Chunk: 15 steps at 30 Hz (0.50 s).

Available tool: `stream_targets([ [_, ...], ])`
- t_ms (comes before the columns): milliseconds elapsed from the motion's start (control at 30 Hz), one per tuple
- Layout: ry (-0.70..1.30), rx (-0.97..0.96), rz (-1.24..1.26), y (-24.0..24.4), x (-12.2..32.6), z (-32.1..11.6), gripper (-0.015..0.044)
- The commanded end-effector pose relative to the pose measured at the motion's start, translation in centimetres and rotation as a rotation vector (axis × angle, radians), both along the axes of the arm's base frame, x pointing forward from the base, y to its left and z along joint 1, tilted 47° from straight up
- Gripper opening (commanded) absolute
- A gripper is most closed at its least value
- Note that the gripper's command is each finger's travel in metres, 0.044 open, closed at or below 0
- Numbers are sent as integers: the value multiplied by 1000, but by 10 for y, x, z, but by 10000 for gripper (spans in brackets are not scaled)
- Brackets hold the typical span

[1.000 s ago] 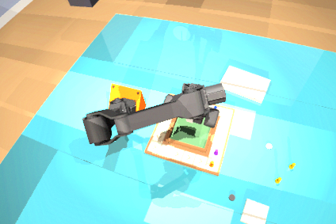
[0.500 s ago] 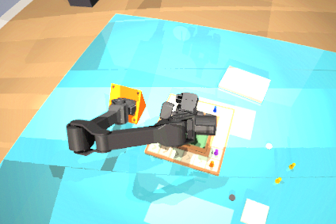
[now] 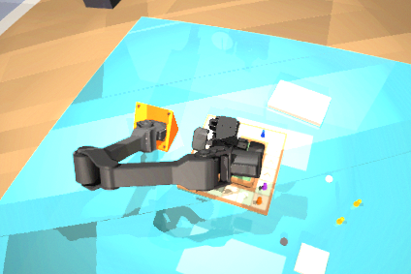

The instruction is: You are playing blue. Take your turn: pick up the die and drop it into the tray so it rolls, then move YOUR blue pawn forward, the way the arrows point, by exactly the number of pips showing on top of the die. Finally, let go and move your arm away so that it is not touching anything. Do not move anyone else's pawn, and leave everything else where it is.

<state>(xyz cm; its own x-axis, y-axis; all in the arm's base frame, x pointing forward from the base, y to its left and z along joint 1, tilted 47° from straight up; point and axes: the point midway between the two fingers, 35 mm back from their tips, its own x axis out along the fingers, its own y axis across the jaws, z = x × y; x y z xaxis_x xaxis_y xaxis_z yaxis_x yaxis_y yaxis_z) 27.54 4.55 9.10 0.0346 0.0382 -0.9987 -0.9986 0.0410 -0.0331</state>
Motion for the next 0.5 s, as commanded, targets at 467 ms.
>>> stream_targets([
  [467, 4, 3, -6, 1, -1, 5, 0],
])
